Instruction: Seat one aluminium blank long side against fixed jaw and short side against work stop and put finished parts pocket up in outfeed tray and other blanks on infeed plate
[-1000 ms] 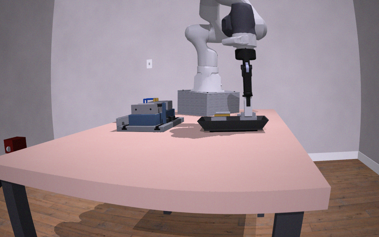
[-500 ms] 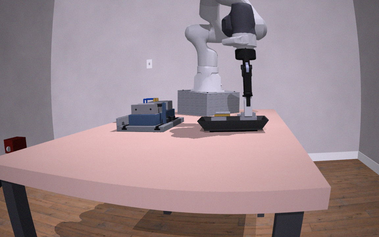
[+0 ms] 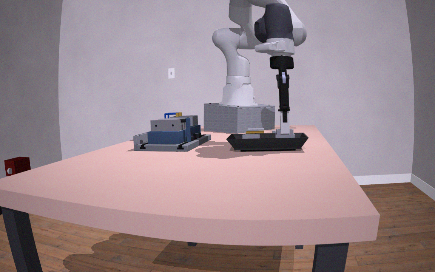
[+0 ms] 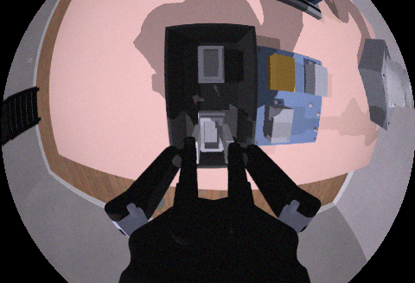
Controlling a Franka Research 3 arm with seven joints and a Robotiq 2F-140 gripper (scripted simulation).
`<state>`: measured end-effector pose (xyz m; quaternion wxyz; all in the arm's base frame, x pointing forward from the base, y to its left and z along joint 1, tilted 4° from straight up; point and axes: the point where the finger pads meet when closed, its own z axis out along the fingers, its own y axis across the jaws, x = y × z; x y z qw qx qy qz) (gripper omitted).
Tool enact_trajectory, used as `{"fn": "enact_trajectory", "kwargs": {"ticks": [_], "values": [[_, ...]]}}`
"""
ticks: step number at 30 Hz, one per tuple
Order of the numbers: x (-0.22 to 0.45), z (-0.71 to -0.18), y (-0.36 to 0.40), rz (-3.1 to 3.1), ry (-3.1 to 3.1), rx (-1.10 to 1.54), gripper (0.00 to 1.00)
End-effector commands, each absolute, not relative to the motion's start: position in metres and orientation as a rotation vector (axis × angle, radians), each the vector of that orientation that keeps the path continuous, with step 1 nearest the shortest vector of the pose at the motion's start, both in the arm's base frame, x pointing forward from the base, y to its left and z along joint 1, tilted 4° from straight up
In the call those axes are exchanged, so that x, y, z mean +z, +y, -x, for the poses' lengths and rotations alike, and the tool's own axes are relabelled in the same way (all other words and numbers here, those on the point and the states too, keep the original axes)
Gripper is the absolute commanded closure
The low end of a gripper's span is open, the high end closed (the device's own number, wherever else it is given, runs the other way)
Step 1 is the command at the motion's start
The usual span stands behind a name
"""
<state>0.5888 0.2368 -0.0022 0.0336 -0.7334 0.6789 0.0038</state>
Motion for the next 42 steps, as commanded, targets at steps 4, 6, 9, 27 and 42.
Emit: {"fn": "enact_trajectory", "kwargs": {"ticks": [4, 6, 9, 27, 42], "values": [[-0.003, -0.591, 0.238, 2.246, 2.093, 0.008, 1.0], [-0.004, -0.591, 0.238, 2.246, 2.094, 0.008, 1.0], [-0.004, -0.591, 0.238, 2.245, 2.094, 0.008, 1.0], [-0.012, -0.591, 0.238, 2.245, 2.095, 0.008, 1.0], [-0.013, -0.591, 0.238, 2.245, 2.095, 0.008, 1.0]]}}
